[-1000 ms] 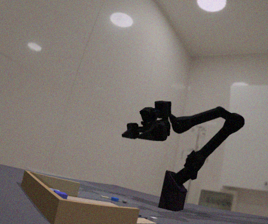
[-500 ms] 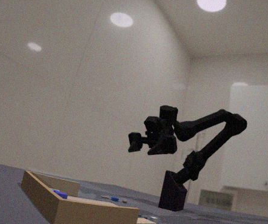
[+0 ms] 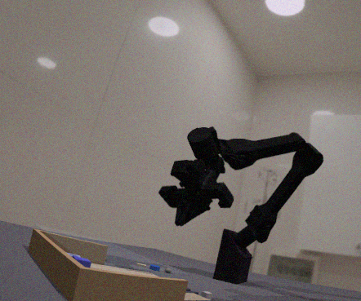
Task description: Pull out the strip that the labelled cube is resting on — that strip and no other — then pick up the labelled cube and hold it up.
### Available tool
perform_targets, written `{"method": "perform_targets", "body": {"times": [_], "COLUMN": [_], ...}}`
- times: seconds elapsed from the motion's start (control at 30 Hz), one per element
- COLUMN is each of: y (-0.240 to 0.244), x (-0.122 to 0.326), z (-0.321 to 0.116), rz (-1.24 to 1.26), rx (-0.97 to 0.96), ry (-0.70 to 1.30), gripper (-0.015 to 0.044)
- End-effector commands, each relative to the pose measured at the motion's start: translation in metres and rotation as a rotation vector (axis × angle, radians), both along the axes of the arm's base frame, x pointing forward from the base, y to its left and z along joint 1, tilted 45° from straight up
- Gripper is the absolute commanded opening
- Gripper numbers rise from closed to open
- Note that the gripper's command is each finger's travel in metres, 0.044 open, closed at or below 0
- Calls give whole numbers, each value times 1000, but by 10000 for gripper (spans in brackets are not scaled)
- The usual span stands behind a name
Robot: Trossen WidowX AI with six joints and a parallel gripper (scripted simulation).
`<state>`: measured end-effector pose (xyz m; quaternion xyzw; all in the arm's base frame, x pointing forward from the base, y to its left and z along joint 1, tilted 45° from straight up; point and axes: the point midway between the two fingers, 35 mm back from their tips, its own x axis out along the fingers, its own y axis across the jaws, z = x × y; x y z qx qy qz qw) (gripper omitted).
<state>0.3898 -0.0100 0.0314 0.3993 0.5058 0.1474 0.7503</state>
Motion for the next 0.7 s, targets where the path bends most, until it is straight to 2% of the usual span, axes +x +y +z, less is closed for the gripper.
{"method": "perform_targets", "body": {"times": [0.0, 0.27, 0.67], "y": [37, 97, 103], "x": [18, 24, 23], "z": [-1, 5, 3], "rz": [107, 259, 262], "rx": [24, 32, 31], "ry": [176, 429, 435], "gripper": [0, 0, 0]}}
